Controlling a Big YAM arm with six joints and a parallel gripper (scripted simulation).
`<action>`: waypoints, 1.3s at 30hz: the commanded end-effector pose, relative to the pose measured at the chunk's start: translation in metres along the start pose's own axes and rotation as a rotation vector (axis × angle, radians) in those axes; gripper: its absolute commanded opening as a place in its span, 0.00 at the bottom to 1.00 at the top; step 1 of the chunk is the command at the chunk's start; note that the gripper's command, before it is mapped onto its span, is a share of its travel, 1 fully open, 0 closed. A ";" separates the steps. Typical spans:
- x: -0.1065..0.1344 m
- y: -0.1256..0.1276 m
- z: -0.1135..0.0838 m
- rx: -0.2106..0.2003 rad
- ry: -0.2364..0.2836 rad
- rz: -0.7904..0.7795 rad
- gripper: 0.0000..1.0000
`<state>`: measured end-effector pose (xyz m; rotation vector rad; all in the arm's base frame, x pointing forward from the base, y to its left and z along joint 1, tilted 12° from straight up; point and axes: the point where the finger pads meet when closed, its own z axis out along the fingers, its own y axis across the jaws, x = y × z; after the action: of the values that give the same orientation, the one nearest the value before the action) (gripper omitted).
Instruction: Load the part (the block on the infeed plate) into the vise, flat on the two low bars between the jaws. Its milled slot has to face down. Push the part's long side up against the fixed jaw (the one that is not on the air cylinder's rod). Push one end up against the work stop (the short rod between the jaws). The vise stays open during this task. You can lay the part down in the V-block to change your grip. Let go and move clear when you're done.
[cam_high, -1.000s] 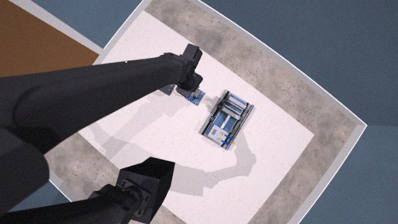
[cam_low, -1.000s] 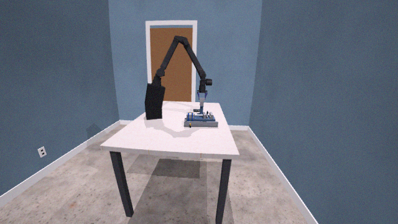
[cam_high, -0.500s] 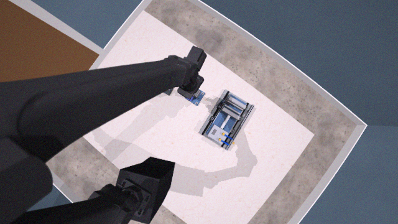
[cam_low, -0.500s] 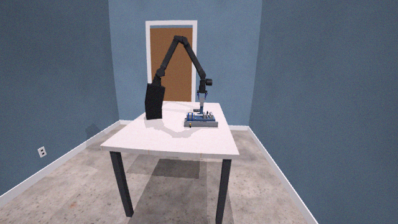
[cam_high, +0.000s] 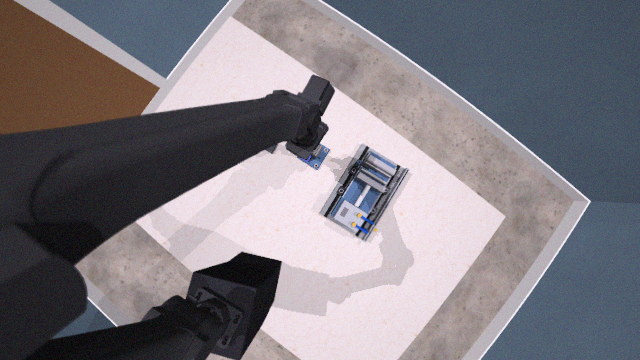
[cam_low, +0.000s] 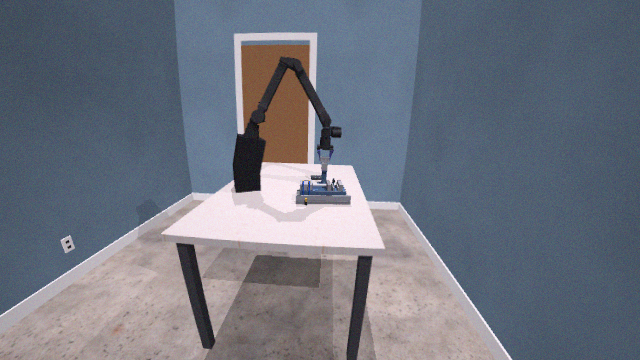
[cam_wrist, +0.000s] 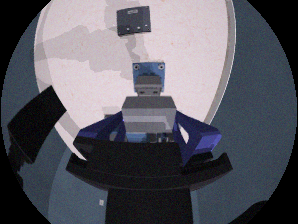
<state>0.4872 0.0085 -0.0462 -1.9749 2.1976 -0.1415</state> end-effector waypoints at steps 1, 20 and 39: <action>0.002 -0.006 -0.008 0.025 -0.004 -0.013 0.00; 0.003 -0.011 -0.009 0.034 -0.005 -0.010 0.00; 0.003 -0.011 -0.009 0.034 -0.005 -0.010 0.00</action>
<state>0.4870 0.0087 -0.0462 -1.9778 2.1945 -0.1404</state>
